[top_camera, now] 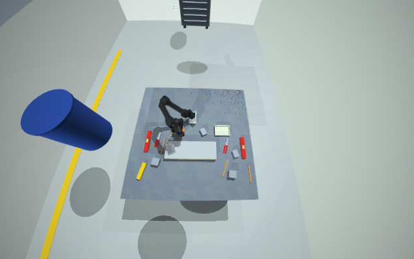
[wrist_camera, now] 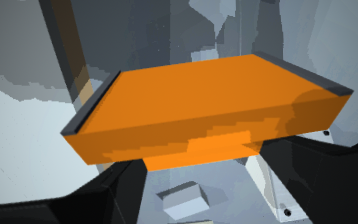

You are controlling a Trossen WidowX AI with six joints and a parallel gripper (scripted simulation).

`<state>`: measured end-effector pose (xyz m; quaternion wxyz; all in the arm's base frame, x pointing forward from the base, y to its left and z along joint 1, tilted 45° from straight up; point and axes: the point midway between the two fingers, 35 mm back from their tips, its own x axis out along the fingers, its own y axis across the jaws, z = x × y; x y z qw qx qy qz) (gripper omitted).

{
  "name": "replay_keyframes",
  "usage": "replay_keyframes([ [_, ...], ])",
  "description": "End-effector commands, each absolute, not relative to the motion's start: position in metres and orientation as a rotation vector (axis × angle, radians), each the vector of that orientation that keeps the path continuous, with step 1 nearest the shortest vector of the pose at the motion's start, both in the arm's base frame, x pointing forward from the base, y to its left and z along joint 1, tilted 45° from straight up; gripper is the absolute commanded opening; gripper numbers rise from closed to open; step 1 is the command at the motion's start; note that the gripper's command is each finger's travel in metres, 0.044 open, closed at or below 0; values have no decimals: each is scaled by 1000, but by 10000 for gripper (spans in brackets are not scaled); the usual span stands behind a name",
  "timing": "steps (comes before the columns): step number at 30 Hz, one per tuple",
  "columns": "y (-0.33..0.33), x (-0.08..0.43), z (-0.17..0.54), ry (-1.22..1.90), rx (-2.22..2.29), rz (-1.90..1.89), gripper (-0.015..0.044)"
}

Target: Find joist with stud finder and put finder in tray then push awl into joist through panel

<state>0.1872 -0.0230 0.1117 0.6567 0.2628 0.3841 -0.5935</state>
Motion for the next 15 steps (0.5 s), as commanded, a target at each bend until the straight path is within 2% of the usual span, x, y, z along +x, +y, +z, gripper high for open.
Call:
replay_keyframes([
  [1,-23,189,114,889,627,-1326,0],
  [15,-25,189,115,950,675,-1314,0],
])
